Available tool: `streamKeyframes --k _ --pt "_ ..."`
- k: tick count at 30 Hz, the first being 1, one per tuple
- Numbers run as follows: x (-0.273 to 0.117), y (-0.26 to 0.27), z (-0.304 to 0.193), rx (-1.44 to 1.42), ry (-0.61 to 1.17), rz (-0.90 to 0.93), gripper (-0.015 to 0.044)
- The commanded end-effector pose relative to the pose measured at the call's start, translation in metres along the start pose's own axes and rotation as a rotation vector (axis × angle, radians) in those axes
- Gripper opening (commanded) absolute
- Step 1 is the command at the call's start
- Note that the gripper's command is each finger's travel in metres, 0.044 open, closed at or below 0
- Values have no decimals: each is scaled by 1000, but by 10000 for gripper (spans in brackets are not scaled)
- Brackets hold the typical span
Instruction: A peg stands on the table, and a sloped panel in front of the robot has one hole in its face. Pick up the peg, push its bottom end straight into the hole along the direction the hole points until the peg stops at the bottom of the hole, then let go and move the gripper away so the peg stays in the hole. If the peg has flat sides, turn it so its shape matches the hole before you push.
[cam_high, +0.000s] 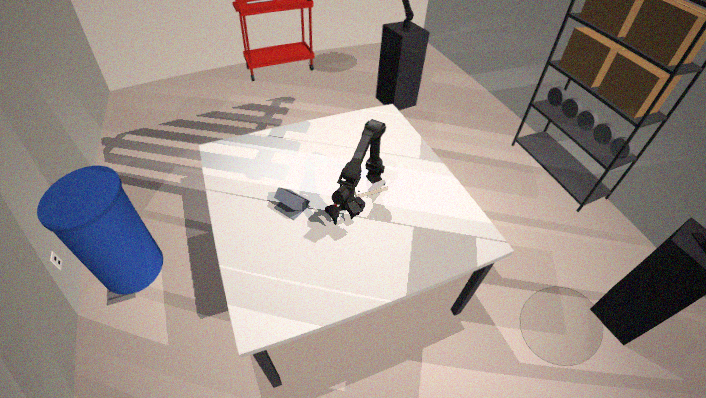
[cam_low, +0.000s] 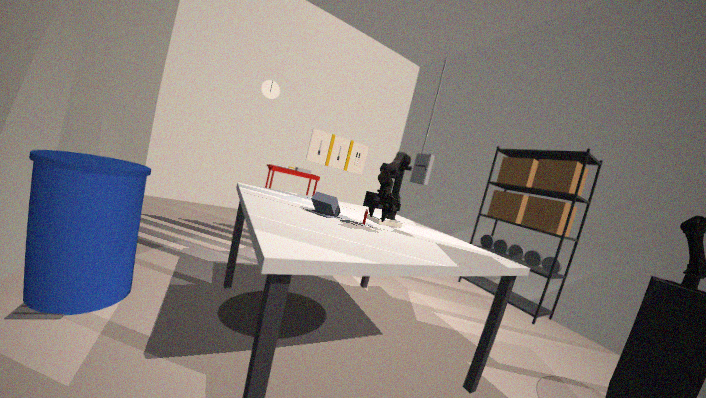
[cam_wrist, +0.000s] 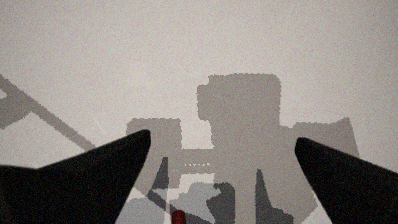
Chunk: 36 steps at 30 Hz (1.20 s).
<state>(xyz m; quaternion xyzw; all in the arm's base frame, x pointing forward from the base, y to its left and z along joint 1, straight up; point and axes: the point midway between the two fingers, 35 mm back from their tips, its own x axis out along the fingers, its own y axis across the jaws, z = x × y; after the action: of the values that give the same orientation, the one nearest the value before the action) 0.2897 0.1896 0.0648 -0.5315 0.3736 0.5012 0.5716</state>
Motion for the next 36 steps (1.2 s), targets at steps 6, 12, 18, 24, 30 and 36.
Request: streamKeyframes --k 6,12,18,24,30,36 --pt "-13 -5 -17 -161 31 23 440" --pt "-20 -5 -29 -275 50 55 440" --pt "-27 -4 -42 -388 63 91 440" --pt "-35 -3 -54 -502 70 129 440" --pt "-43 -1 -65 -614 70 169 440" --pt "-51 1 -76 -727 64 210 440"
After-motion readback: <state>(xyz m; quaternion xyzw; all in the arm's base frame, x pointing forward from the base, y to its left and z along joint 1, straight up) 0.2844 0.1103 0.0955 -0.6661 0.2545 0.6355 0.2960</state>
